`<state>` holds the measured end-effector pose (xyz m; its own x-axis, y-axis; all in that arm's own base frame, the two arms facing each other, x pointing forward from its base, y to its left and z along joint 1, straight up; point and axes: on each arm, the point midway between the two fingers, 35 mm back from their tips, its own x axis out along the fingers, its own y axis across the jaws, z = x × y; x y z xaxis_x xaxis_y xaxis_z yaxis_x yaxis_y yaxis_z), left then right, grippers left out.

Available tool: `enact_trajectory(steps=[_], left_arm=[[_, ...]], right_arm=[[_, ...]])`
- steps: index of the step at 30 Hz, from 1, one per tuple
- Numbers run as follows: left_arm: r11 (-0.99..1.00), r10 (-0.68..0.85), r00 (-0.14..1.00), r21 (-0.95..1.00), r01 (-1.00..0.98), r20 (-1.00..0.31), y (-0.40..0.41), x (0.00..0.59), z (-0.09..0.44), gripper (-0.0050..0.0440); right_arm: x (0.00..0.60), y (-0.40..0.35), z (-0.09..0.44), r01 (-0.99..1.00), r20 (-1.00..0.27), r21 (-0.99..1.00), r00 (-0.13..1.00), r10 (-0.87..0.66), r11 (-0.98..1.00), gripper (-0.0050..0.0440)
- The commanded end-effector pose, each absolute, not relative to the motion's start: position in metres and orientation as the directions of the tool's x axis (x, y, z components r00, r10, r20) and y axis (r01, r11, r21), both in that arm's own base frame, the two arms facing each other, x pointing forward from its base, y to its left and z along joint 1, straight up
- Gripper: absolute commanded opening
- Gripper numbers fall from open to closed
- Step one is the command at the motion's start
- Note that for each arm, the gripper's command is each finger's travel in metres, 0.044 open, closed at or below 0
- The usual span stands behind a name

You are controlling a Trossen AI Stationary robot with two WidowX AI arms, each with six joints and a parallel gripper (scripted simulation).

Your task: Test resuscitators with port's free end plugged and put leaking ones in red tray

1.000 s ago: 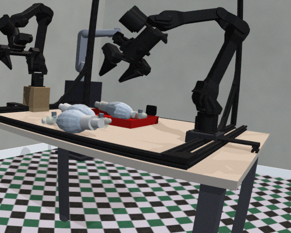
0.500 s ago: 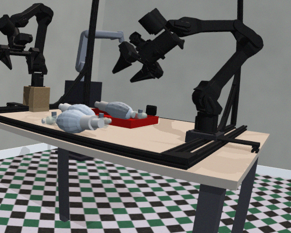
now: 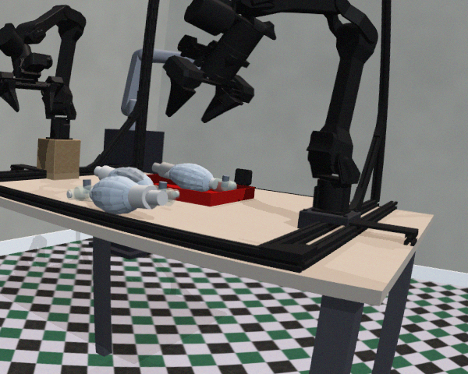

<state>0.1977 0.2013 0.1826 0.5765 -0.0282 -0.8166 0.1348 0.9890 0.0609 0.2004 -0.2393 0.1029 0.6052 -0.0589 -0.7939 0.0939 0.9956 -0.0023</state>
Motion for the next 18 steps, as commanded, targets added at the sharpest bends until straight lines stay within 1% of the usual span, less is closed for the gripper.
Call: enact_trajectory(steps=[1, 5, 6, 16, 18], left_arm=[[0.991, -0.076, 0.561, 0.002, 0.137, -0.824, 0.226, 0.188, 0.185, 0.044], [0.991, -0.076, 0.561, 0.002, 0.137, -0.824, 0.226, 0.188, 0.185, 0.044], [0.992, -0.068, 0.557, 0.005, 0.129, -0.827, 0.221, 0.189, 0.181, 0.0409], [0.992, -0.068, 0.557, 0.005, 0.129, -0.827, 0.221, 0.189, 0.181, 0.0409], [0.992, -0.068, 0.557, 0.005, 0.129, -0.827, 0.221, 0.189, 0.181, 0.0409]], right_arm=[[0.201, -0.24, 0.104, 0.093, -0.793, -0.005, 0.606, -0.061, 0.996, 0.044], [0.201, -0.24, 0.104, 0.093, -0.793, -0.005, 0.606, -0.061, 0.996, 0.044], [0.211, -0.237, 0.1, 0.088, -0.801, 0.0, 0.597, -0.053, 0.996, 0.044], [0.316, -0.187, 0.066, 0.065, -0.838, 0.001, 0.545, -0.035, 0.998, 0.044], [0.316, -0.187, 0.066, 0.065, -0.838, 0.001, 0.545, -0.035, 0.998, 0.044]])
